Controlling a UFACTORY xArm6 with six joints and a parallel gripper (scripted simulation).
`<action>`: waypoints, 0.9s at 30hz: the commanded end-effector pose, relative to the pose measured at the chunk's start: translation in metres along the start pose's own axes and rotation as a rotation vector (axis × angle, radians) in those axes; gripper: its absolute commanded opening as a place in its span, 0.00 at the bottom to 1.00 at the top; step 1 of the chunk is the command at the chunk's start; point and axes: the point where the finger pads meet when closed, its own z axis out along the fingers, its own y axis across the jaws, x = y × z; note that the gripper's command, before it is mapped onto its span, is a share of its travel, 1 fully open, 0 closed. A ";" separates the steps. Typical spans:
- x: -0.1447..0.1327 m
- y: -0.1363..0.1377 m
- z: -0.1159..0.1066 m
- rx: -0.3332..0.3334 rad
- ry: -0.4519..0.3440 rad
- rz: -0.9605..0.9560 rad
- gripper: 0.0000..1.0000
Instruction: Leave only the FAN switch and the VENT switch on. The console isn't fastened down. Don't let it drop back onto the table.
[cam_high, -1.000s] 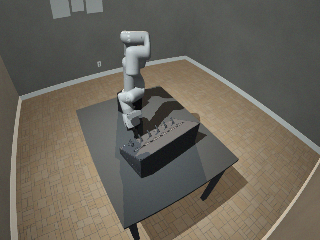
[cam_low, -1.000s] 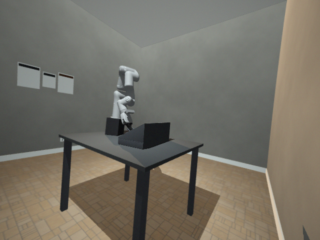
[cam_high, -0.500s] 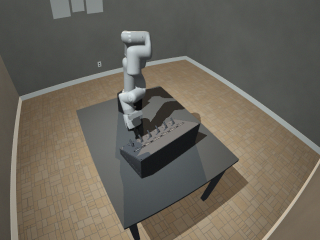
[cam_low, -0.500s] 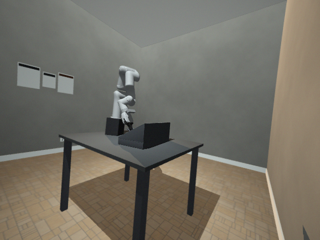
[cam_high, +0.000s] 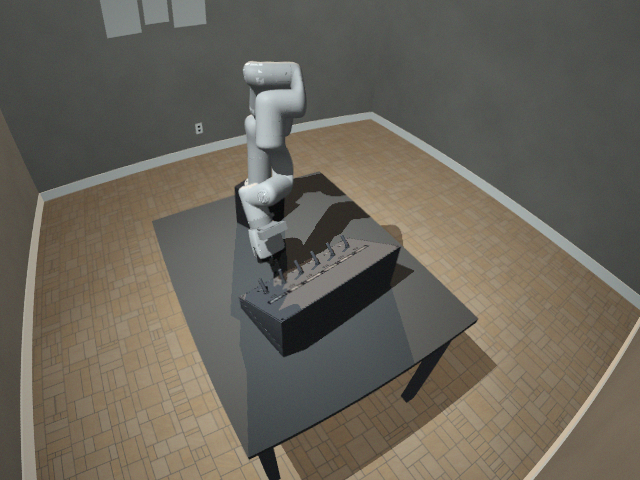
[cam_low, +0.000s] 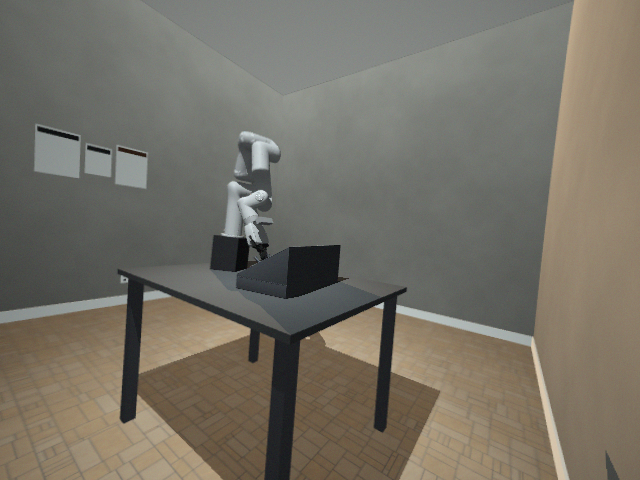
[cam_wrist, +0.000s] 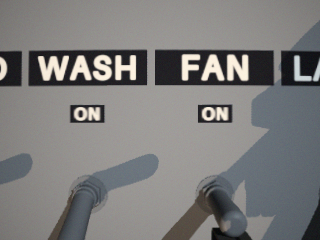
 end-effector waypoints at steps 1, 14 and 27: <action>0.003 0.000 0.000 -0.001 -0.001 0.000 0.00; 0.009 0.000 0.000 -0.001 -0.001 0.000 0.00; 0.010 0.000 0.000 -0.001 -0.001 0.000 0.00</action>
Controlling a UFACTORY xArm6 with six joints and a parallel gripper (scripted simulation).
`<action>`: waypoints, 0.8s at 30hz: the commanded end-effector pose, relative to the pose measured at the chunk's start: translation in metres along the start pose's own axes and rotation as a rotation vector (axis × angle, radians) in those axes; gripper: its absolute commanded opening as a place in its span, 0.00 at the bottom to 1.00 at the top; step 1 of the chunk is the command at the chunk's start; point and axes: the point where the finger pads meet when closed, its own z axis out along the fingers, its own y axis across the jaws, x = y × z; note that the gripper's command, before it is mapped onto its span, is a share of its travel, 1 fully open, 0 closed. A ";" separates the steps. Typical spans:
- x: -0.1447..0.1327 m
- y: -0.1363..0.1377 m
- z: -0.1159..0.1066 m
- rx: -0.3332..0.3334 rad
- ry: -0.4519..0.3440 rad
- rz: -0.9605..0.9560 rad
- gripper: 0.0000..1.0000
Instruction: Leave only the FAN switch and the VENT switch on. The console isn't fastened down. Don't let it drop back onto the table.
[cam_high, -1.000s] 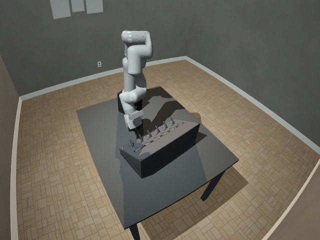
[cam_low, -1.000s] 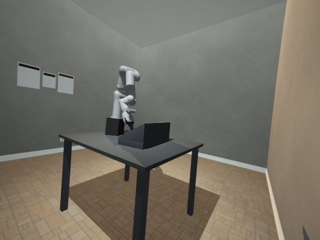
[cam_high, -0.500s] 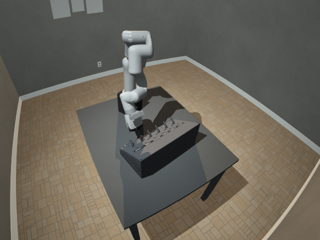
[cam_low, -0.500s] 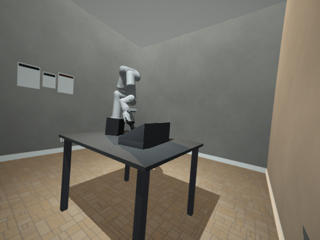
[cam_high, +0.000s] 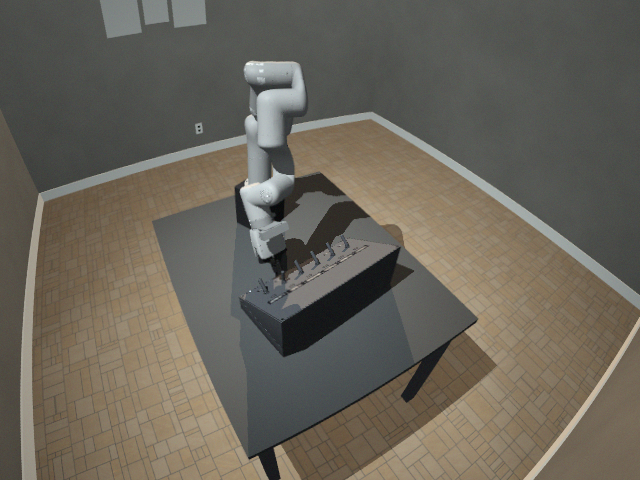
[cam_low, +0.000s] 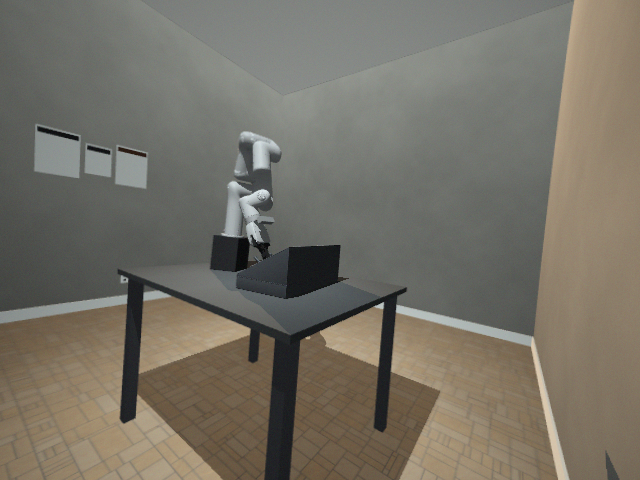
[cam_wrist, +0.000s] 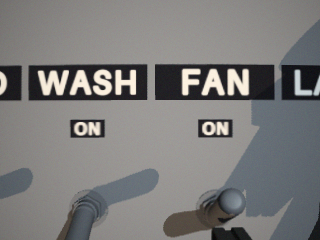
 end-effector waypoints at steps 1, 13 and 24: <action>0.002 0.001 0.000 -0.001 0.003 -0.001 0.00; 0.002 0.001 0.000 -0.001 0.003 -0.001 0.00; -0.010 0.001 0.000 -0.001 0.003 -0.001 0.00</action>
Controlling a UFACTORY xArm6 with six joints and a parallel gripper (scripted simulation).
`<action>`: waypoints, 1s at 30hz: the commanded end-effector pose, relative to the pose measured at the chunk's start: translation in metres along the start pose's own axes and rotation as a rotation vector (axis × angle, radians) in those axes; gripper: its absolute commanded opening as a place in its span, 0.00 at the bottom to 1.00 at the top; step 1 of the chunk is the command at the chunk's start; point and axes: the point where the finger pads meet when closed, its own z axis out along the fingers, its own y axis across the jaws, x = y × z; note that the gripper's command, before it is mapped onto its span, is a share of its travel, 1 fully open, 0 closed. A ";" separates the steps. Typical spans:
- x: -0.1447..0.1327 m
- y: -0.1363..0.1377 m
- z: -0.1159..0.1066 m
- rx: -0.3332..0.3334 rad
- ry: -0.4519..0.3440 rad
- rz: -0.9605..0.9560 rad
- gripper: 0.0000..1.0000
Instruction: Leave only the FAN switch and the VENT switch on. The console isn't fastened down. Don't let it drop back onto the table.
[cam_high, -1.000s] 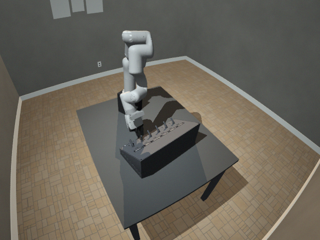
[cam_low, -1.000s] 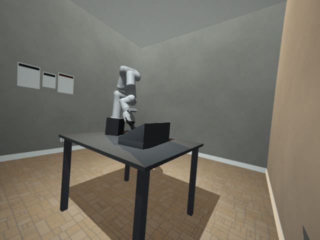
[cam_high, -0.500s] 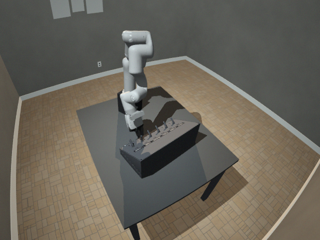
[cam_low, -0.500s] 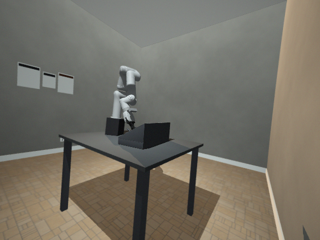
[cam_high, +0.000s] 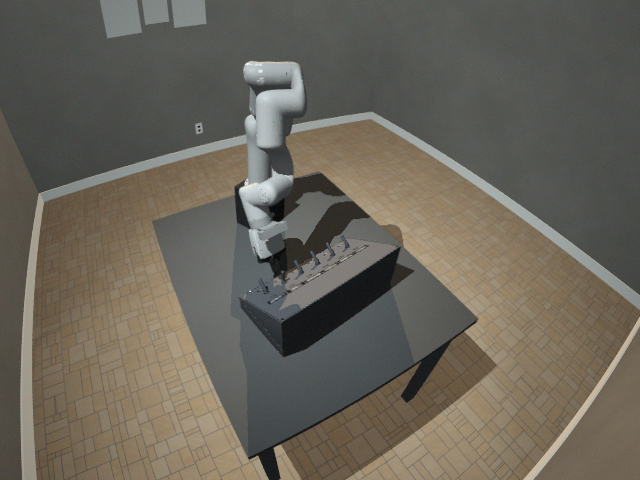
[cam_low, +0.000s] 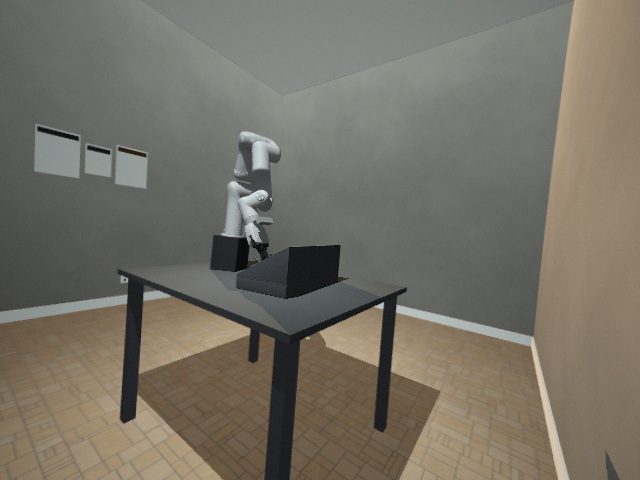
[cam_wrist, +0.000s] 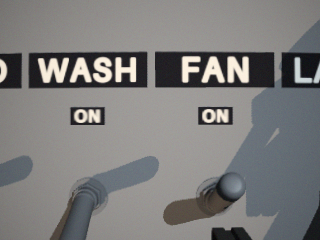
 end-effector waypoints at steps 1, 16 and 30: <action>-0.004 0.001 0.000 -0.002 0.003 -0.001 0.00; -0.005 0.001 -0.035 -0.002 0.003 -0.001 0.00; -0.005 0.000 -0.108 -0.002 0.003 -0.001 0.00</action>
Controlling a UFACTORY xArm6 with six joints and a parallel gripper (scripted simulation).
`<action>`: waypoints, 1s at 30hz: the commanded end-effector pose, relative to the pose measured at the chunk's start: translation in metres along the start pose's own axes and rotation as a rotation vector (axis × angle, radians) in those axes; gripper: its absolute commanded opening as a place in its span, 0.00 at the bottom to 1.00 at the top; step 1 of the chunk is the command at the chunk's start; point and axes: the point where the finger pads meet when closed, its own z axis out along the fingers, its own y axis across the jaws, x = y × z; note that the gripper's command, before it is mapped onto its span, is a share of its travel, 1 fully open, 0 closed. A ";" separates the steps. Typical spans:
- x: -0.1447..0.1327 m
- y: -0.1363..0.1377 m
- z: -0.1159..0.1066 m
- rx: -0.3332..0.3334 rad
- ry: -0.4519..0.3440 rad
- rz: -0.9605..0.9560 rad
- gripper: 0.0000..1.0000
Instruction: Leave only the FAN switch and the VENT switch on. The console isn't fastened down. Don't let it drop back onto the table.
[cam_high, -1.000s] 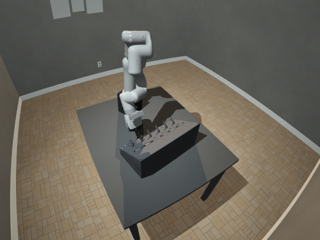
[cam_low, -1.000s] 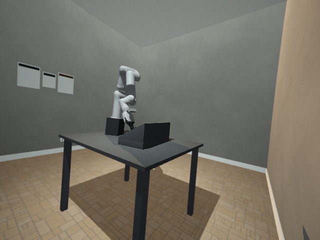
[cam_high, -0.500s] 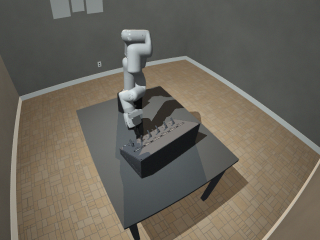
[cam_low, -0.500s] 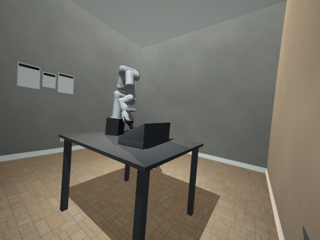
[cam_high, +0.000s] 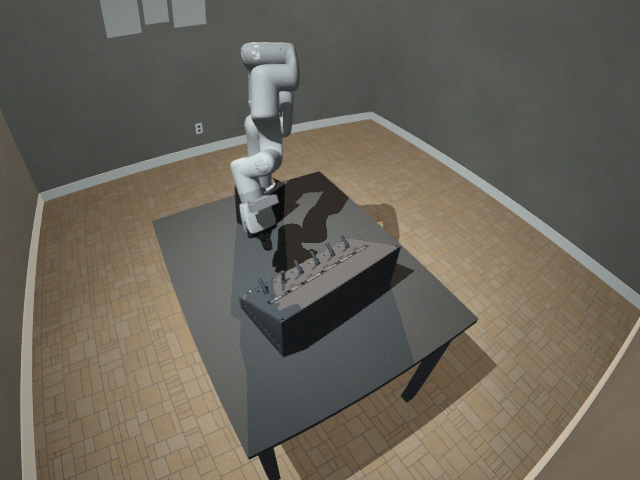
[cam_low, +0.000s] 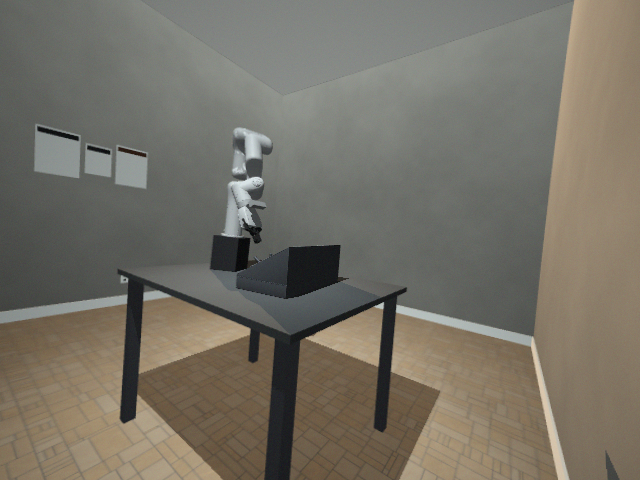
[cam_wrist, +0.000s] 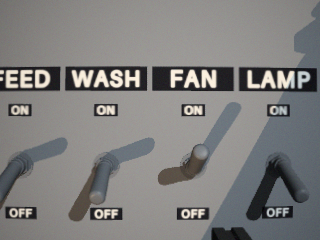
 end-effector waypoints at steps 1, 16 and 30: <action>0.002 0.000 -0.025 0.016 -0.008 0.002 0.00; 0.002 0.000 -0.032 0.016 -0.006 0.007 0.00; 0.011 -0.003 -0.032 0.018 0.033 0.122 0.00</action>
